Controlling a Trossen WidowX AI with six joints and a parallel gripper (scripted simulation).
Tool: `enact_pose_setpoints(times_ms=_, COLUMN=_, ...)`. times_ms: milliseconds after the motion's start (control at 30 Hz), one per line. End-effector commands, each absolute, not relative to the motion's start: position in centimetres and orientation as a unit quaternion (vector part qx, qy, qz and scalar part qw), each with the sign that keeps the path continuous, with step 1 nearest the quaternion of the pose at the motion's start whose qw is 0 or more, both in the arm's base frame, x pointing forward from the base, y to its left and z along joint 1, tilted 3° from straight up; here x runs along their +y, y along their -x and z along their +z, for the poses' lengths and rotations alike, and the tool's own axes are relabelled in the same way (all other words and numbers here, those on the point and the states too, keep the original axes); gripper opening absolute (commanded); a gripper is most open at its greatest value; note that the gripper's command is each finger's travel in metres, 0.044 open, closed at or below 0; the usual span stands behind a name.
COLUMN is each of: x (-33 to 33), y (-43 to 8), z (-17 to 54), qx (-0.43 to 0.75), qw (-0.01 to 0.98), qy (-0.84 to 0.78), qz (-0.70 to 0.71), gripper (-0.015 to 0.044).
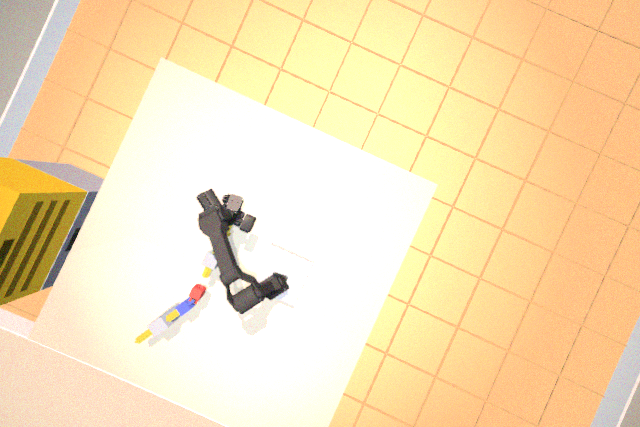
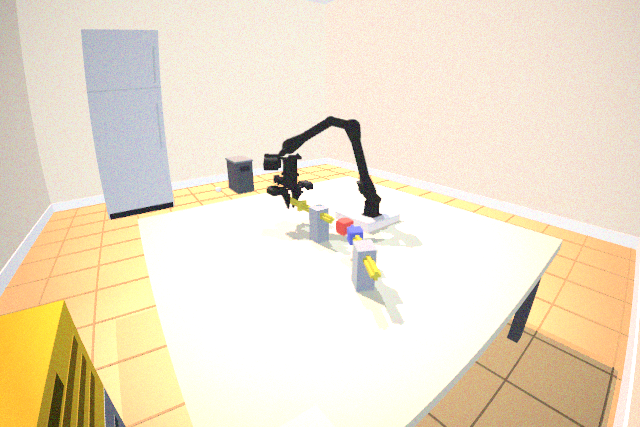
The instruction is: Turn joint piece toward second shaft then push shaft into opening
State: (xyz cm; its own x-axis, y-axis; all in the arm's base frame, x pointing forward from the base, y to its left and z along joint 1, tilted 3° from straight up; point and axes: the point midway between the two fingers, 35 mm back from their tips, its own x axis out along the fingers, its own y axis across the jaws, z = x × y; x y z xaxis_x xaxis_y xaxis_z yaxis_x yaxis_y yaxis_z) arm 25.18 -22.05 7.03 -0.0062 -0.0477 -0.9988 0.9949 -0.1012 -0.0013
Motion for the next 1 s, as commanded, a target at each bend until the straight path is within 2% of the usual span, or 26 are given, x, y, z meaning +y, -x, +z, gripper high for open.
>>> enact_pose_setpoints(times_ms=0, x=-22.1, y=-25.1, z=7.0, qx=0.465, qw=0.482, qy=-0.509, qz=-0.541, gripper=0.0067)
enact_pose_setpoints(times_ms=300, x=-22.1, y=-25.2, z=7.0, qx=0.463, qw=0.484, qy=-0.511, qz=-0.538, gripper=0.0067)
enact_pose_setpoints(times_ms=533, x=-22.1, y=-25.2, z=7.0, qx=0.463, qw=0.484, qy=-0.511, qz=-0.538, gripper=0.0020)
enact_pose_setpoints(times_ms=567, x=-22.1, y=-25.2, z=7.0, qx=0.463, qw=0.484, qy=-0.511, qz=-0.538, gripper=0.0000)
enact_pose_setpoints(times_ms=967, x=-21.0, y=-25.3, z=6.9, qx=0.466, qw=0.479, qy=-0.509, qz=-0.542, gripper=0.0000)
